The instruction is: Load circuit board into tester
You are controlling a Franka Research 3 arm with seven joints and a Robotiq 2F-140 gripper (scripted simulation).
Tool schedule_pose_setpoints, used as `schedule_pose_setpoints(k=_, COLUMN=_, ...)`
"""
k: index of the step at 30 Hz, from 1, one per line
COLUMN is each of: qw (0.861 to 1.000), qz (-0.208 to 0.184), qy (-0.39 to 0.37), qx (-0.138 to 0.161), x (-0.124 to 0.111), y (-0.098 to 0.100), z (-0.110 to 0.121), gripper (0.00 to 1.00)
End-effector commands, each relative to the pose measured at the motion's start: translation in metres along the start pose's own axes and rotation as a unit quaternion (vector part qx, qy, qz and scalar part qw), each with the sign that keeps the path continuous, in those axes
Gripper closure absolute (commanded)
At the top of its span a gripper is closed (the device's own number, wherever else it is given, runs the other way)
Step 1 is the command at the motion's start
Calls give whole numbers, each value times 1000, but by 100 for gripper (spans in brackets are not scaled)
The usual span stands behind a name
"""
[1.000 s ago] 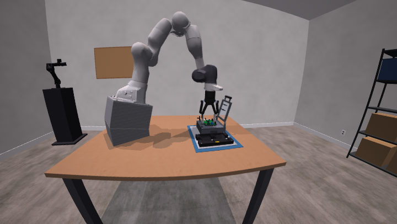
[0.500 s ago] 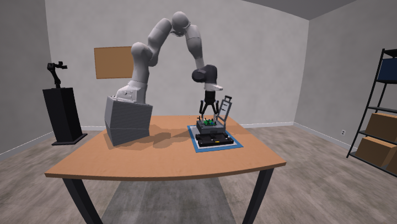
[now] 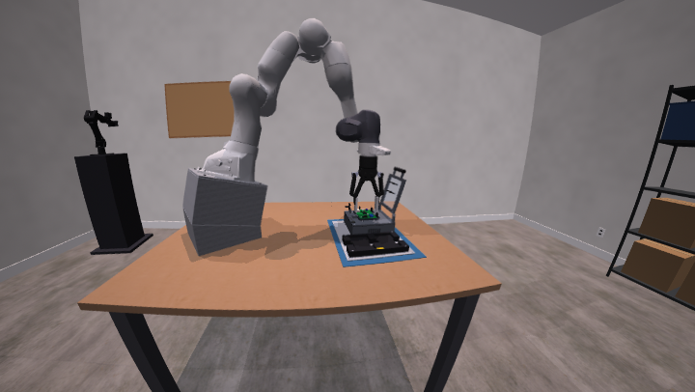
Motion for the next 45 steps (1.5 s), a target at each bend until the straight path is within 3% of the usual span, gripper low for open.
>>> schedule_pose_setpoints(k=1, qw=1000, qz=-1, qy=0, qx=-3, x=1, y=4, z=2, gripper=42)
schedule_pose_setpoints(k=16, qw=1000, qz=-1, qy=0, qx=-3, x=1, y=63, z=1, gripper=42)
schedule_pose_setpoints(k=18, qw=1000, qz=-1, qy=0, qx=-3, x=1, y=63, z=1, gripper=42)
schedule_pose_setpoints(k=33, qw=1000, qz=-1, qy=0, qx=-3, x=1, y=146, z=1, gripper=42)
schedule_pose_setpoints(k=35, qw=1000, qz=-1, qy=0, qx=-3, x=1, y=146, z=1, gripper=42)
schedule_pose_setpoints(k=45, qw=1000, qz=-1, qy=0, qx=-3, x=1, y=196, z=1, gripper=42)
Point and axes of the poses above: the point where the finger pads meet when closed, its own y axis back along the fingers, its own z axis across the jaws, x = y × z, the point moved 4 cm from there along y, back along the fingers, and after that the axes turned 9 degrees about -y, right-handed, at the moved point
